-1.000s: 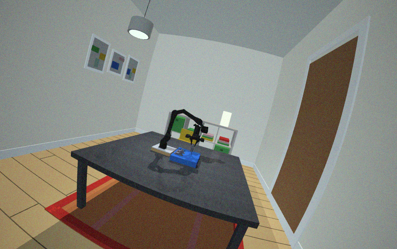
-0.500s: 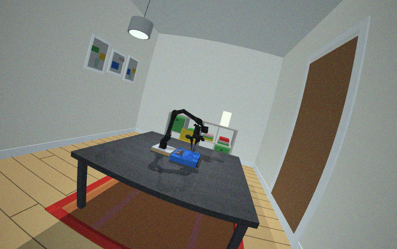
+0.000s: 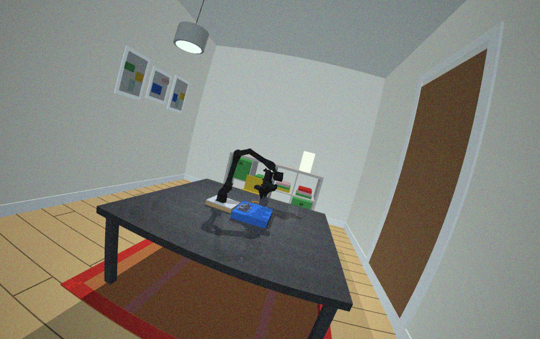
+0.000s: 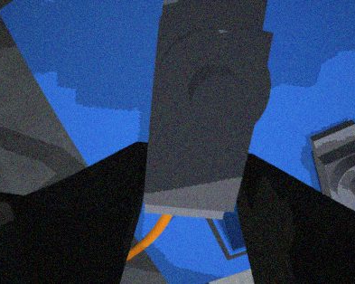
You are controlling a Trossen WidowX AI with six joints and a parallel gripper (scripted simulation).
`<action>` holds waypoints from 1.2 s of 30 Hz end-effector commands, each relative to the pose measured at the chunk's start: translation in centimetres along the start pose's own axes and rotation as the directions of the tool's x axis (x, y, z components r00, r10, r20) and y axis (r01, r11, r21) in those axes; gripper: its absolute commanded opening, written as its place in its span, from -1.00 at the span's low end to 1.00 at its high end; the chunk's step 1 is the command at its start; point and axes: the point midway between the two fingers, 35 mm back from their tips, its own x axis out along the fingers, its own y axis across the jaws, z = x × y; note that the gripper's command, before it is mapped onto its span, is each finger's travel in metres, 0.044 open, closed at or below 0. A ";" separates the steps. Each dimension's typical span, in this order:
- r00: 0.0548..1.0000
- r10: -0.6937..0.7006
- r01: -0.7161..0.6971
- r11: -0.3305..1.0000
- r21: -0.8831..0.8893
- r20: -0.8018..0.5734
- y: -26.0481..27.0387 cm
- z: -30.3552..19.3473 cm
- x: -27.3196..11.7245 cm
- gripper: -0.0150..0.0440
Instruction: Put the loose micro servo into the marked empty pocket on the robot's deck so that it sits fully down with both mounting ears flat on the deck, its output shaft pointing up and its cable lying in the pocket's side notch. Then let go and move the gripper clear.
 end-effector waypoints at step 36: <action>1.000 -0.004 0.003 0.858 -0.514 -0.002 -3.5 -5.8 0.0 -0.49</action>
